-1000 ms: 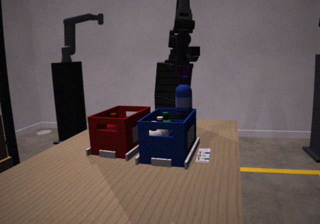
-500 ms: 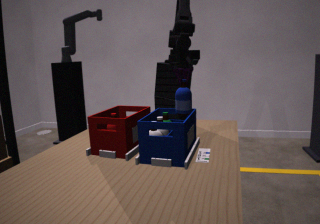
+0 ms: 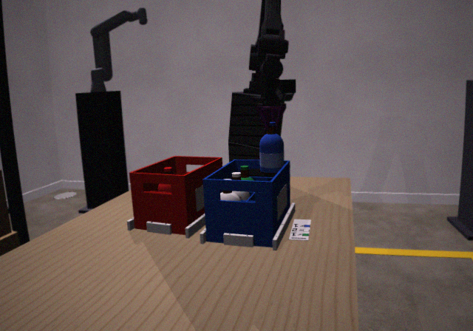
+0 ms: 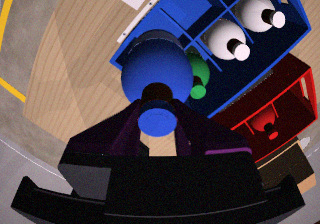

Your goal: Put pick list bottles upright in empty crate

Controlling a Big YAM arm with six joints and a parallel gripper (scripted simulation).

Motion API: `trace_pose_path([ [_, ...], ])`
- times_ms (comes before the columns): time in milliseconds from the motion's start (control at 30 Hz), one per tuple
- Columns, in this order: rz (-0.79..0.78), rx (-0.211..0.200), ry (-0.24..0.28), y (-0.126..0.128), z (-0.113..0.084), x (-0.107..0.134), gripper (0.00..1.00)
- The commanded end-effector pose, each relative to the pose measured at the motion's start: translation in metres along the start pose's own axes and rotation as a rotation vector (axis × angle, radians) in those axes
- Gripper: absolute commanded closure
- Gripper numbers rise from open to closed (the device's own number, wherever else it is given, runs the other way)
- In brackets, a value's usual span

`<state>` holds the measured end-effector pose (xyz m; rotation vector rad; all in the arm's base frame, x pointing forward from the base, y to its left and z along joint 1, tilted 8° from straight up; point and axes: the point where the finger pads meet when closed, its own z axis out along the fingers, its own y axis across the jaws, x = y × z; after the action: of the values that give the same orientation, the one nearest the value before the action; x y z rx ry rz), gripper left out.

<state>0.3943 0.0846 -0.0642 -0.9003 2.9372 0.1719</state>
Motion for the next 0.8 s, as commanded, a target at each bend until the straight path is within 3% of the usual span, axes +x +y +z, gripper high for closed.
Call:
trace_pose_path([
  [0, -0.005, 0.039, -0.084, -0.010, -0.021, -0.034, 1.00],
  [100, -0.005, 0.025, -0.054, -0.006, -0.004, -0.028, 1.00],
  [200, -0.003, 0.035, -0.075, -0.008, -0.012, -0.029, 1.00],
  [367, -0.003, 0.020, -0.043, -0.004, 0.006, -0.020, 1.00],
  [600, -0.004, 0.033, -0.071, -0.006, -0.001, -0.027, 1.00],
  [767, -0.002, 0.021, -0.045, -0.003, 0.015, -0.018, 1.00],
])
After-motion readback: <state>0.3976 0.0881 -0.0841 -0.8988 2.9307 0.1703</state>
